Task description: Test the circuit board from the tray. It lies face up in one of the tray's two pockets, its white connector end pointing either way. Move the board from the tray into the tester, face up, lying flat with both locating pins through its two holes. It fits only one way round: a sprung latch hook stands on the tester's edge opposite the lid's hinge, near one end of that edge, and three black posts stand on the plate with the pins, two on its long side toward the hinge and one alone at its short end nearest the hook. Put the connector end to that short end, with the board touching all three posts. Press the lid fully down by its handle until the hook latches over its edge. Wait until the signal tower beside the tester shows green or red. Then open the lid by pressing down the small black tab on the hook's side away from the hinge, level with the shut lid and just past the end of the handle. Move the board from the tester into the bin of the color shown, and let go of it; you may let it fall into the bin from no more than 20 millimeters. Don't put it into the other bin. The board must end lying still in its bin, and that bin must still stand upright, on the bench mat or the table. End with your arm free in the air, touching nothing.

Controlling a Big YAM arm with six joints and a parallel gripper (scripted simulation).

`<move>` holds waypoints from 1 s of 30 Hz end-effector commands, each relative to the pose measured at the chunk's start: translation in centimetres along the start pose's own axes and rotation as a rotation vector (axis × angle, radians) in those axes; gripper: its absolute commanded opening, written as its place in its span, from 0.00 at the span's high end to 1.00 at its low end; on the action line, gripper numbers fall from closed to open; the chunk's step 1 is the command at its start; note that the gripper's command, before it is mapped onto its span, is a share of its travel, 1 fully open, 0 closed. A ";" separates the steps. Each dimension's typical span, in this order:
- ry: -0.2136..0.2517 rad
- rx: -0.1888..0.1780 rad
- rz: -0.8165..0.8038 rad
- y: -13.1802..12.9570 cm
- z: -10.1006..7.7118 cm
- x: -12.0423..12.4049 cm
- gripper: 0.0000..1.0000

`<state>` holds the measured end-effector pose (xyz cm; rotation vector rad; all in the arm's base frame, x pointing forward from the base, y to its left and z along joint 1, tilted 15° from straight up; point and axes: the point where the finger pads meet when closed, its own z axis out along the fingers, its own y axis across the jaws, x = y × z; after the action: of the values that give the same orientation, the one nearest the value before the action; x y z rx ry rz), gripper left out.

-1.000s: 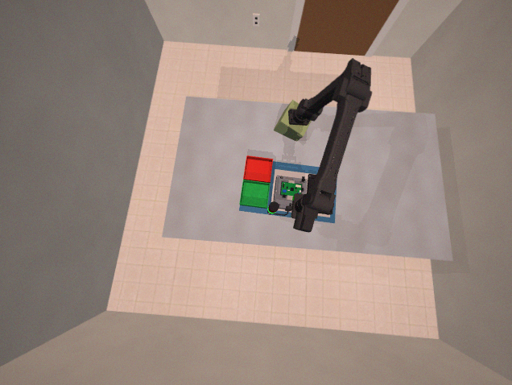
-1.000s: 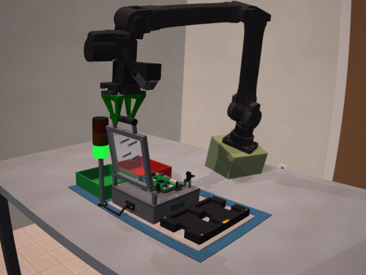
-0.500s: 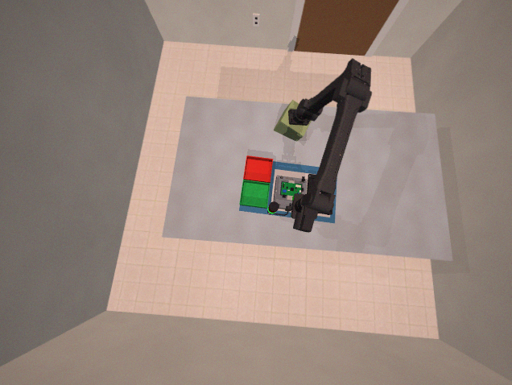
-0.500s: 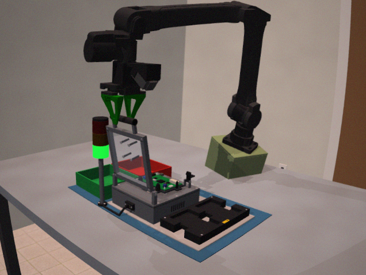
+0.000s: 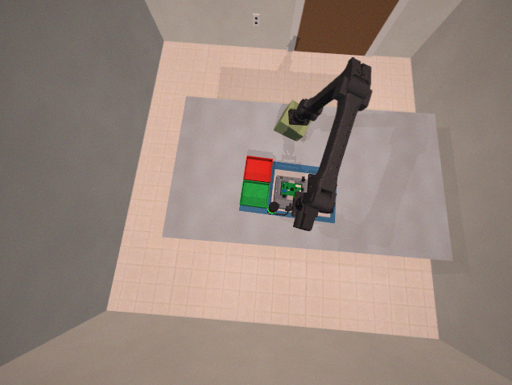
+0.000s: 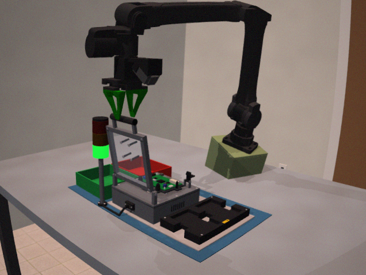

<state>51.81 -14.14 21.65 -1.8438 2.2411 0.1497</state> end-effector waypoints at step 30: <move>0.011 0.086 -0.023 -1.7 -8.8 -0.3 0.08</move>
<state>51.62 -15.31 26.26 -1.8428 2.2374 0.1407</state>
